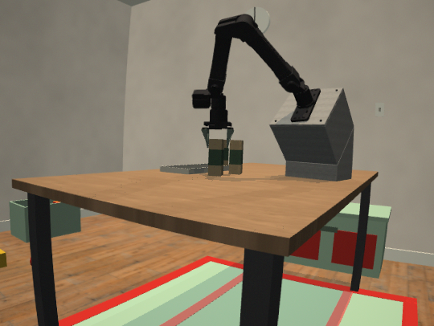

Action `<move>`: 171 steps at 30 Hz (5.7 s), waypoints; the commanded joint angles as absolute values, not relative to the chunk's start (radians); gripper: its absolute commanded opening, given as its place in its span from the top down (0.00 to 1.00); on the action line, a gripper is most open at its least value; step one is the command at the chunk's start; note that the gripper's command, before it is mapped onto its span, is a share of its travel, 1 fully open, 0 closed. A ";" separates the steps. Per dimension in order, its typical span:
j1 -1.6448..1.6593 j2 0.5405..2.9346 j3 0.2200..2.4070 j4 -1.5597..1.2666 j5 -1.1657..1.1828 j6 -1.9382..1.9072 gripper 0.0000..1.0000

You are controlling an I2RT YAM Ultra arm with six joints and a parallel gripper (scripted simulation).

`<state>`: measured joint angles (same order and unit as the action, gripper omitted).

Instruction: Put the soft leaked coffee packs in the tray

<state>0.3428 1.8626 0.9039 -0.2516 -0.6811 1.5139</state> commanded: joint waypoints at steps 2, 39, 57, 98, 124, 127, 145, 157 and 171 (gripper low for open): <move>0.327 1.846 0.908 -0.223 -0.665 1.528 0.23; 0.328 1.847 0.908 -0.230 -0.665 1.524 0.76; 0.328 1.847 0.908 -0.234 -0.665 1.523 0.76; 0.328 1.847 0.908 -0.234 -0.665 1.523 0.23; 0.328 1.847 0.908 -0.234 -0.665 1.523 0.23; 0.328 1.847 0.908 -0.234 -0.665 1.523 0.23; 0.304 1.806 0.928 -0.294 -0.684 1.491 0.23; 0.148 1.651 0.995 -0.631 -0.732 1.307 0.23; 0.144 1.669 1.010 -0.658 -0.720 1.289 0.23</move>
<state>0.1719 1.6798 0.9768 -0.6388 -0.7303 1.2984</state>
